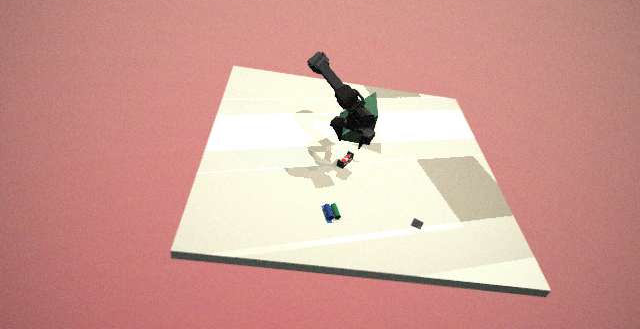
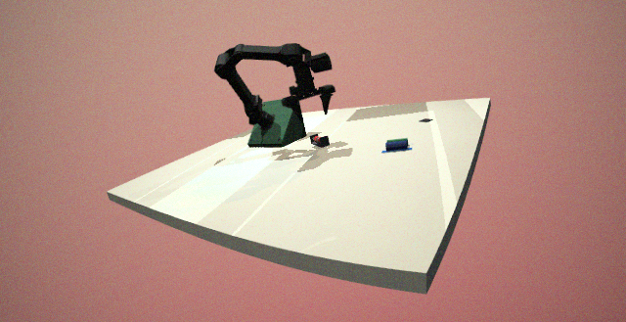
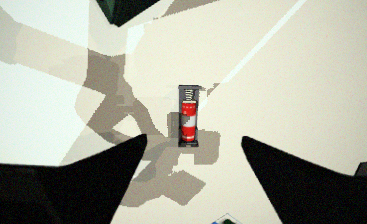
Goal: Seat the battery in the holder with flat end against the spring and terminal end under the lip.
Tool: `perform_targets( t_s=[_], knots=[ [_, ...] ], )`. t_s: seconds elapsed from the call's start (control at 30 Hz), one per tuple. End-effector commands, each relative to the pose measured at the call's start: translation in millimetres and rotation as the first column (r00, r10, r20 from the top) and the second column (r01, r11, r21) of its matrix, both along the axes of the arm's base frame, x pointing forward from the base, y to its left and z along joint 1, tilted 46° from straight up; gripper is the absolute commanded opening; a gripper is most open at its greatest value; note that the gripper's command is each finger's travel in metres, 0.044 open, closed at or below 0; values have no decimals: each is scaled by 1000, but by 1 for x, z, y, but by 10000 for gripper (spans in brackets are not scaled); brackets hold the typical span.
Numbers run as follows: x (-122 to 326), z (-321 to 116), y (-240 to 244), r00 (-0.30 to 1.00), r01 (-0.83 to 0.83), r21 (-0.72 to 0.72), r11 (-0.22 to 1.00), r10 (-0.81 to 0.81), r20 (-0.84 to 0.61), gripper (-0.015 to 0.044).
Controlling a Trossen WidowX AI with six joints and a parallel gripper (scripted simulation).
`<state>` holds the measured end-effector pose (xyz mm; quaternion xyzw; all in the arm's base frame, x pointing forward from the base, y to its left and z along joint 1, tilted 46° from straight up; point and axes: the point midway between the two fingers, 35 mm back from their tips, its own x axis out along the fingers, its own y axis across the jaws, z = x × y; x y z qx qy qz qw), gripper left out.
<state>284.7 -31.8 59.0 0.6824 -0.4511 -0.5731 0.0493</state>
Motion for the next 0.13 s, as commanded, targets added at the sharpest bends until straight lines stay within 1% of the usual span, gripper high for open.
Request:
perform_targets(
  t_s=[0.0, 0.1],
  knots=[
    [2, 2, 1, 1000, 3, 6, 1000, -3, 10, 440],
    [2, 2, 1, 1000, 3, 6, 1000, -3, 10, 440]
  ],
)
